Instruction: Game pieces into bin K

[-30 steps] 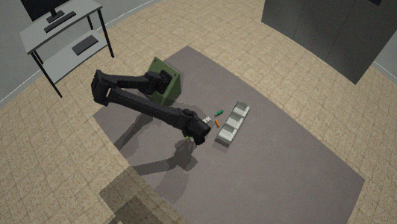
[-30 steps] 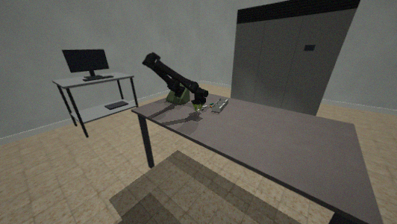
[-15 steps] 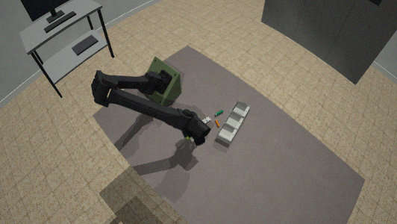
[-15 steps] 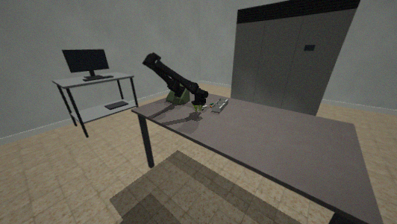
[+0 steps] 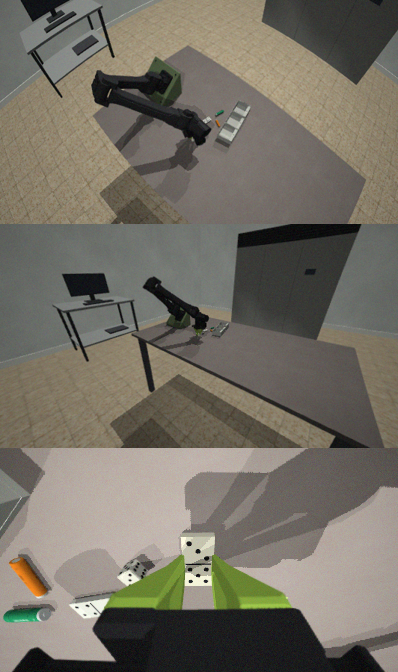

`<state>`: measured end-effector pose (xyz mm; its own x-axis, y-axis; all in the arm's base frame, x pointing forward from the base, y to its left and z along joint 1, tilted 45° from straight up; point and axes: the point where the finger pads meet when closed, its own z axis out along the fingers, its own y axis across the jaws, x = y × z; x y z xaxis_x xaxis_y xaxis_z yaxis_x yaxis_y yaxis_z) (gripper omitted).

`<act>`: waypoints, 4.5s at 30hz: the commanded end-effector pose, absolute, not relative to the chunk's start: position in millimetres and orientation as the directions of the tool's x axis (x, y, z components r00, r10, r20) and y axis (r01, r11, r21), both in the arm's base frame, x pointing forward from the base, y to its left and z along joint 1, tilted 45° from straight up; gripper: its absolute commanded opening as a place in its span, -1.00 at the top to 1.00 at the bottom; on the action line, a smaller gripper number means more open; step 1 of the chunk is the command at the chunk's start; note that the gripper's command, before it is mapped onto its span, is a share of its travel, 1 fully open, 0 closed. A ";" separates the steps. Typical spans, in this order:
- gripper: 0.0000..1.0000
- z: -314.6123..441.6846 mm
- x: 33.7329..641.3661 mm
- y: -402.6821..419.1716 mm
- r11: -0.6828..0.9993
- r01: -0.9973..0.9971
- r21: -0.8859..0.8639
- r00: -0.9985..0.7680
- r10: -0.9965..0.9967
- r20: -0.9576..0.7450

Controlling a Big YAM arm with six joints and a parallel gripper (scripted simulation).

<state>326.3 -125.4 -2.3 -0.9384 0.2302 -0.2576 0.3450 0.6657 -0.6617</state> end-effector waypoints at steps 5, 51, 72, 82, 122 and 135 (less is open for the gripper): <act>0.61 1.6 334.8 -122.2 0.669 0.352 -0.655 -0.935 0.220 -0.278; 0.61 54.2 343.1 -74.7 0.673 0.371 -0.640 -0.927 0.222 -0.303; 0.61 53.5 344.7 -76.1 0.673 0.365 -0.644 -0.929 0.221 -0.296; 0.61 53.1 344.8 -76.7 0.673 0.364 -0.645 -0.930 0.221 -0.294; 0.61 -23.4 434.4 17.8 0.591 0.593 -0.547 -0.803 0.393 -0.448; 0.61 -34.5 458.9 27.7 0.442 0.806 -0.394 -0.592 0.563 -0.577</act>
<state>440.3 21.9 -52.2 -0.6842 0.5155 -0.5159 0.7292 0.4923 -0.4752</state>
